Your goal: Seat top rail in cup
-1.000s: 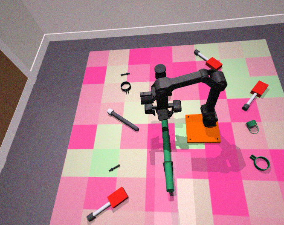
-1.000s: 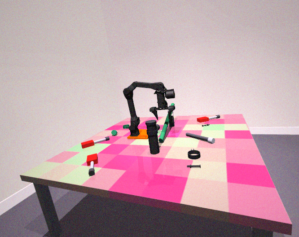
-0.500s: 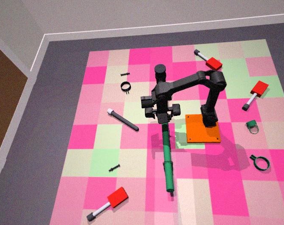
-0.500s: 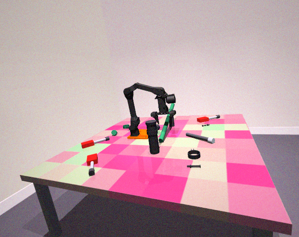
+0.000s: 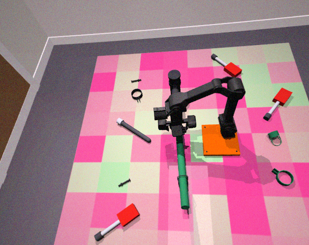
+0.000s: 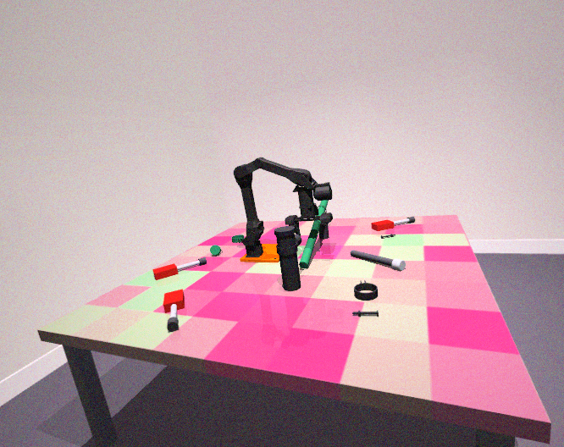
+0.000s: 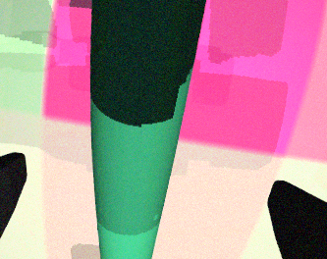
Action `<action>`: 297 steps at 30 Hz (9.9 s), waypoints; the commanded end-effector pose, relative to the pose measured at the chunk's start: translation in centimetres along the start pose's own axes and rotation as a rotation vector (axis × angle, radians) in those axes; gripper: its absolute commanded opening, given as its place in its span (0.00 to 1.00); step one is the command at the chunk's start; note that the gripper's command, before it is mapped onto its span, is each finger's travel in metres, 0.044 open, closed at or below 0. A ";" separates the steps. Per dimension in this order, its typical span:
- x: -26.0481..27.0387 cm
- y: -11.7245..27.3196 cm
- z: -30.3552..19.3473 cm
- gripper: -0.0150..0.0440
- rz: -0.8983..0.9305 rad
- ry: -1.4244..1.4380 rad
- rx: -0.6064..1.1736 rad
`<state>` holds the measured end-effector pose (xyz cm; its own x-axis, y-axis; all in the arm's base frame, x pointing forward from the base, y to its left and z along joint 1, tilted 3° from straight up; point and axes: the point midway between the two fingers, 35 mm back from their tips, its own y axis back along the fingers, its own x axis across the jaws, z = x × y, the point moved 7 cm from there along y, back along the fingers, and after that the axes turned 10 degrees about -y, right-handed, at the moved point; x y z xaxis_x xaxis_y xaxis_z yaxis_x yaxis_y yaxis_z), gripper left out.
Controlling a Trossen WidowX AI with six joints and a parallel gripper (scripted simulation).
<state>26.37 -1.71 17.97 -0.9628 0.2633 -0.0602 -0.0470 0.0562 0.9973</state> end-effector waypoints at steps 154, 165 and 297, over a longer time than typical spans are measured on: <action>-0.3 2.9 -2.8 0.25 0.007 0.011 0.277; -0.3 2.9 -2.8 0.25 0.007 0.011 0.277; -1.4 3.4 -5.8 0.25 0.057 0.019 0.256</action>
<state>26.05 -7.55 21.69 -0.9671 0.2546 -0.0011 0.0737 0.2841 0.9559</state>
